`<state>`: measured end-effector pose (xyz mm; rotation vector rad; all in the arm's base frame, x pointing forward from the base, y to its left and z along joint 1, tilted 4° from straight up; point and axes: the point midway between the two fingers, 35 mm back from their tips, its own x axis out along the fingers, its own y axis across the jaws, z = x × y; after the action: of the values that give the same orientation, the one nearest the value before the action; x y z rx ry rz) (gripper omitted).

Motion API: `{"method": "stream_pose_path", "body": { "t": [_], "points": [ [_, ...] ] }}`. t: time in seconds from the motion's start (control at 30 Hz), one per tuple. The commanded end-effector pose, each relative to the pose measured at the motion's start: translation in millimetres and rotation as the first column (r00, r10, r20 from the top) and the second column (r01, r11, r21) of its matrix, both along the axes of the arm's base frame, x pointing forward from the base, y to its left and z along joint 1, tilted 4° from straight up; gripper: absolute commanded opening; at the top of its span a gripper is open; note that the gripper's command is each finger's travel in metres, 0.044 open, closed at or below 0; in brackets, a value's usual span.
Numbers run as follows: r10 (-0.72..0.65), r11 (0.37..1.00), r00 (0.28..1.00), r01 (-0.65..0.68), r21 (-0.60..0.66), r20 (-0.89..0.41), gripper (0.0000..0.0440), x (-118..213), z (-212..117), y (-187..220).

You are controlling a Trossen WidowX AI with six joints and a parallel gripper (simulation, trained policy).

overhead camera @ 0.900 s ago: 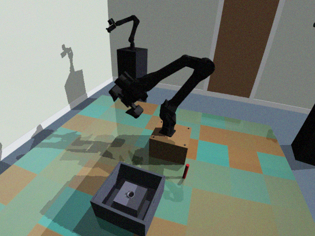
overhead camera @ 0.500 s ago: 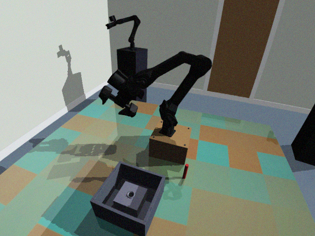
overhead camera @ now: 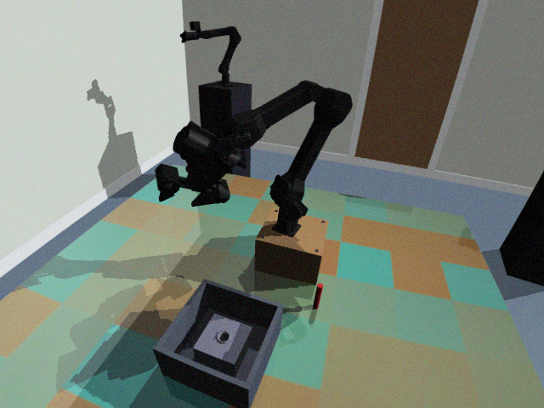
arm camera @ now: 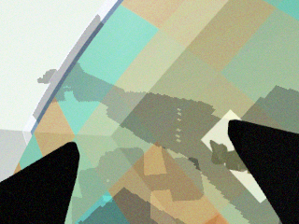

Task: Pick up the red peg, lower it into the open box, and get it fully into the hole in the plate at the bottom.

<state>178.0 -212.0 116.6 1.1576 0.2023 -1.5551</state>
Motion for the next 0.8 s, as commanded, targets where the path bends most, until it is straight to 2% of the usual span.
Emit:
{"method": "stream_pose_path", "body": {
  "t": [0.0,0.17,0.37,0.77],
  "points": [
    [0.116,0.993,0.992,-0.115,0.024,-0.047,0.0440,17,2,17],
    [0.276,0.961,0.956,-0.271,0.062,-0.101,0.0440,39,5,46],
    [0.457,0.889,0.875,-0.442,0.121,-0.158,0.0440,58,7,86],
    [0.750,0.661,0.618,-0.692,0.290,-0.234,0.0440,65,4,179]
  ]
}}
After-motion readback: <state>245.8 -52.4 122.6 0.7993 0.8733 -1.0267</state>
